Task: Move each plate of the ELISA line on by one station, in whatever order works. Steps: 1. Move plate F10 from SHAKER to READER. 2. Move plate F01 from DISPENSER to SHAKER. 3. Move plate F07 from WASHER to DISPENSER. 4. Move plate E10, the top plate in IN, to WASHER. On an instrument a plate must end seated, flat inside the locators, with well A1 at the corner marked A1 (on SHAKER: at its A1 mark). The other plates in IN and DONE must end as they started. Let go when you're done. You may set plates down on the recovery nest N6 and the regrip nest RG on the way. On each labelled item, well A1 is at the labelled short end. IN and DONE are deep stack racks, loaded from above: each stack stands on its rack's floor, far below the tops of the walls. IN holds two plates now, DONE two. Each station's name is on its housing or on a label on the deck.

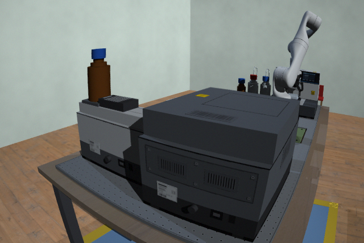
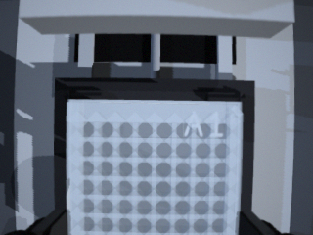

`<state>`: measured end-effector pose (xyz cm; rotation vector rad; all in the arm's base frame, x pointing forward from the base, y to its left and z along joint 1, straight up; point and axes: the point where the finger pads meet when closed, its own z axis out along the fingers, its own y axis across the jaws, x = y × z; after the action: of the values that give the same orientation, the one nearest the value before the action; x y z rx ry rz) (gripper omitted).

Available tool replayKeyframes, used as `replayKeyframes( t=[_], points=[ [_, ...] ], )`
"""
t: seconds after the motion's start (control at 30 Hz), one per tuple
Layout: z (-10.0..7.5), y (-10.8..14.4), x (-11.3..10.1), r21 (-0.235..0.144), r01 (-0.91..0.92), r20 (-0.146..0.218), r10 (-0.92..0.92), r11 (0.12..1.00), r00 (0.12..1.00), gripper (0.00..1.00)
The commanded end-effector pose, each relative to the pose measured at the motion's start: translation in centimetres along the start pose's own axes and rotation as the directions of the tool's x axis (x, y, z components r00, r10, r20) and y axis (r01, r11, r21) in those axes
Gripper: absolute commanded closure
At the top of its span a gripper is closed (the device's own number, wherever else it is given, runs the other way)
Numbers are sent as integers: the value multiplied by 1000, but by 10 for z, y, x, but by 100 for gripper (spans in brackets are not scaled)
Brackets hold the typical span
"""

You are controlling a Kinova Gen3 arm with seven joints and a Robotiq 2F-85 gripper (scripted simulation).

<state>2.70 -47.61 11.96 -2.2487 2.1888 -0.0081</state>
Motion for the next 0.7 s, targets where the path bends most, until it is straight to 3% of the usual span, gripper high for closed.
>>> replayKeyframes(
  t=[0.0,0.67],
  points=[
    [-1,0,1,0,0,-2,0,1000,1000,6],
    [1,0,1,0,0,-2,0,1000,1000,6]
  ],
)
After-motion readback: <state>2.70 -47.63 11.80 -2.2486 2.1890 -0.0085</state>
